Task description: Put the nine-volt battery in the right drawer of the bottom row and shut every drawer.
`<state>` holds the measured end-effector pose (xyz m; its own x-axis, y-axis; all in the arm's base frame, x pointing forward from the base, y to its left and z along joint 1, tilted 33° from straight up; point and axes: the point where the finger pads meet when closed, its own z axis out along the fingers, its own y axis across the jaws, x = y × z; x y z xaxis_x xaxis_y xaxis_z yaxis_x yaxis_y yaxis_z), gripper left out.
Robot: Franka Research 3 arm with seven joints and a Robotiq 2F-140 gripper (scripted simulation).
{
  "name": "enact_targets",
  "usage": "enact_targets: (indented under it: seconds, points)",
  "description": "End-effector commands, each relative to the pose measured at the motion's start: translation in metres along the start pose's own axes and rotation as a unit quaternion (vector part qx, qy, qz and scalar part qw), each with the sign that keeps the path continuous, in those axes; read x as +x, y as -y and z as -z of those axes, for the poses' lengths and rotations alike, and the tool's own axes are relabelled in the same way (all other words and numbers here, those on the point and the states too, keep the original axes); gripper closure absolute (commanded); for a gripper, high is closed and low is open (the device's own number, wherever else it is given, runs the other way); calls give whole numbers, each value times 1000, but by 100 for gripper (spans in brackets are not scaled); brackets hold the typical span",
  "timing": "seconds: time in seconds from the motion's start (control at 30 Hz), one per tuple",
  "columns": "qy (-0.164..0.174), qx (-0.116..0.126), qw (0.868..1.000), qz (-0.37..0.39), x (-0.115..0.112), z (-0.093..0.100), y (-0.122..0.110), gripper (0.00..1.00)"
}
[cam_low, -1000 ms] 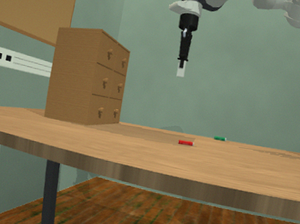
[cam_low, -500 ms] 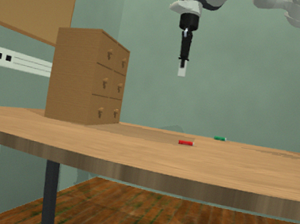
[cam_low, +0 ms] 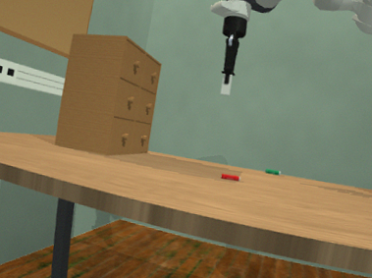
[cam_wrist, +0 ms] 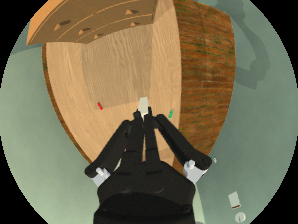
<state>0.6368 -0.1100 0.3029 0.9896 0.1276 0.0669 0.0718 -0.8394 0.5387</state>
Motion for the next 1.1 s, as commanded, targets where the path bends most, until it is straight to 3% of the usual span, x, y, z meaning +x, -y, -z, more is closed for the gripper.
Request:
enact_targets:
  seconds: [0.0,0.73,0.77,1.07]
  points:
    - [0,1,1000,2,0,1,-1,90]
    - [0,1,1000,2,0,1,-1,90]
    - [0,0,1000,1,0,0,0,0]
    - [0,0,1000,1,0,0,0,0]
